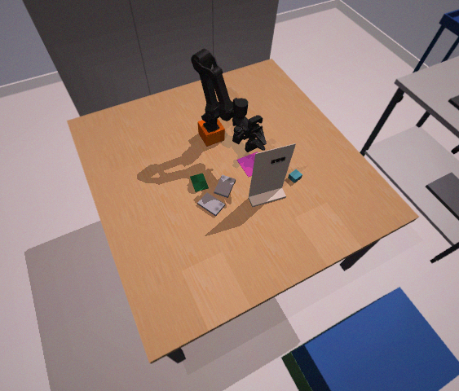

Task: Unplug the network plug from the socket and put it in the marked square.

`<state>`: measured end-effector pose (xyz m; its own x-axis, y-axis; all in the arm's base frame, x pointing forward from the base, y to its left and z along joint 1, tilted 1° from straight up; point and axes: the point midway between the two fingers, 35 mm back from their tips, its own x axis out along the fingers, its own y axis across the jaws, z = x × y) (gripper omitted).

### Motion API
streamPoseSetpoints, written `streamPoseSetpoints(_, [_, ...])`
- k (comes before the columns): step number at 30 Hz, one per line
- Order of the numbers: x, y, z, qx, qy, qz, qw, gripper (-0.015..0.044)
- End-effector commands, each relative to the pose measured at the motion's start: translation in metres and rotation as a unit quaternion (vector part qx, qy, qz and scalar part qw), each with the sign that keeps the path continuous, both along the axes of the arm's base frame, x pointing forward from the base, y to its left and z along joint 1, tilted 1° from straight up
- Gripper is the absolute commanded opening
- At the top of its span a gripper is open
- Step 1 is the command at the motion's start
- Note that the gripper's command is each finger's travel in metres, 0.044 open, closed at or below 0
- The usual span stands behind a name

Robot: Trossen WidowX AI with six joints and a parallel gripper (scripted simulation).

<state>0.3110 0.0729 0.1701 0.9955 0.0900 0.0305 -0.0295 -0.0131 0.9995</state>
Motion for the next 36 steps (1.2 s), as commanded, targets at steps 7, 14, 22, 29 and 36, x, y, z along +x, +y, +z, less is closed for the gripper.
streamPoseSetpoints(7, [0.013,-0.001,0.003,0.002,-0.003,0.001,1.000,0.0156])
streamPoseSetpoints(14, [0.022,-0.002,0.004,0.002,-0.003,0.001,1.000,0.0156])
streamPoseSetpoints(22, [0.033,-0.004,0.004,0.002,-0.004,0.001,1.000,0.0156])
streamPoseSetpoints(29, [0.043,-0.006,0.005,0.002,-0.004,0.001,1.000,0.0156])
streamPoseSetpoints(36, [0.053,-0.008,0.004,0.002,-0.004,0.001,1.000,0.0156])
